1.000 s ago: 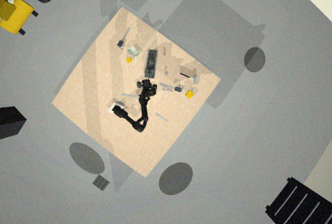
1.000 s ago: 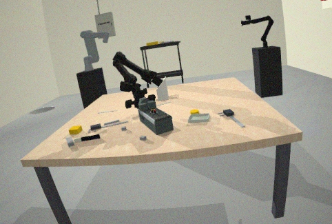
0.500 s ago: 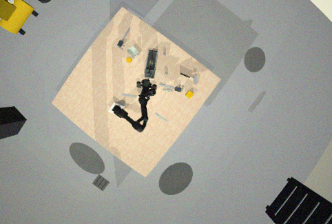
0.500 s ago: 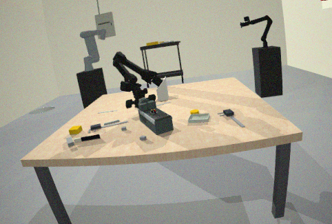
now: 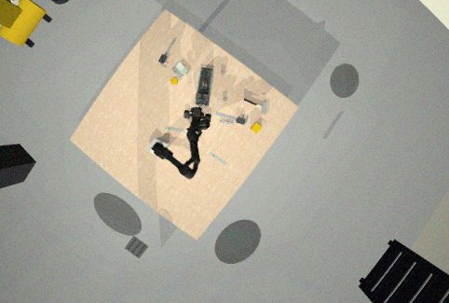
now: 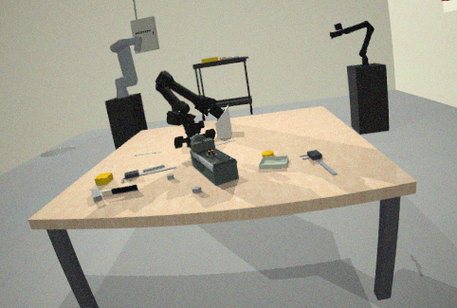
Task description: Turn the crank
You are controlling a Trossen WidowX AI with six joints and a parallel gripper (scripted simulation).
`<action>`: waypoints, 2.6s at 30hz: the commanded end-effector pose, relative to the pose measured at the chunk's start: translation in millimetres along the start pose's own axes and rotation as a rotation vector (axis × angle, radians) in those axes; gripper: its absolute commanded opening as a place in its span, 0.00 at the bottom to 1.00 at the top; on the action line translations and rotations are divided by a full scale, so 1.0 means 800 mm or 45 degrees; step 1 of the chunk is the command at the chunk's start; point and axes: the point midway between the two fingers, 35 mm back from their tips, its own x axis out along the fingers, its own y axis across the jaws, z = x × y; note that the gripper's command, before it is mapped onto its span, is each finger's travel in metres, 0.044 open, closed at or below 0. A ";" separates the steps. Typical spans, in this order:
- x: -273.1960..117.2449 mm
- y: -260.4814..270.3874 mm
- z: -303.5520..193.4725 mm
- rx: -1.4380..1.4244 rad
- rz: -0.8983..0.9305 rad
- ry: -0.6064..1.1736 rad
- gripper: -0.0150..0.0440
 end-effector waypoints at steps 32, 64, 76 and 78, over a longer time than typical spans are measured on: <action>-0.017 0.023 0.017 -0.006 0.022 -0.005 0.25; -0.016 0.022 0.016 -0.011 0.021 -0.003 0.25; -0.016 0.022 0.016 -0.011 0.021 -0.003 0.65; -0.016 0.022 0.016 -0.011 0.021 -0.003 0.74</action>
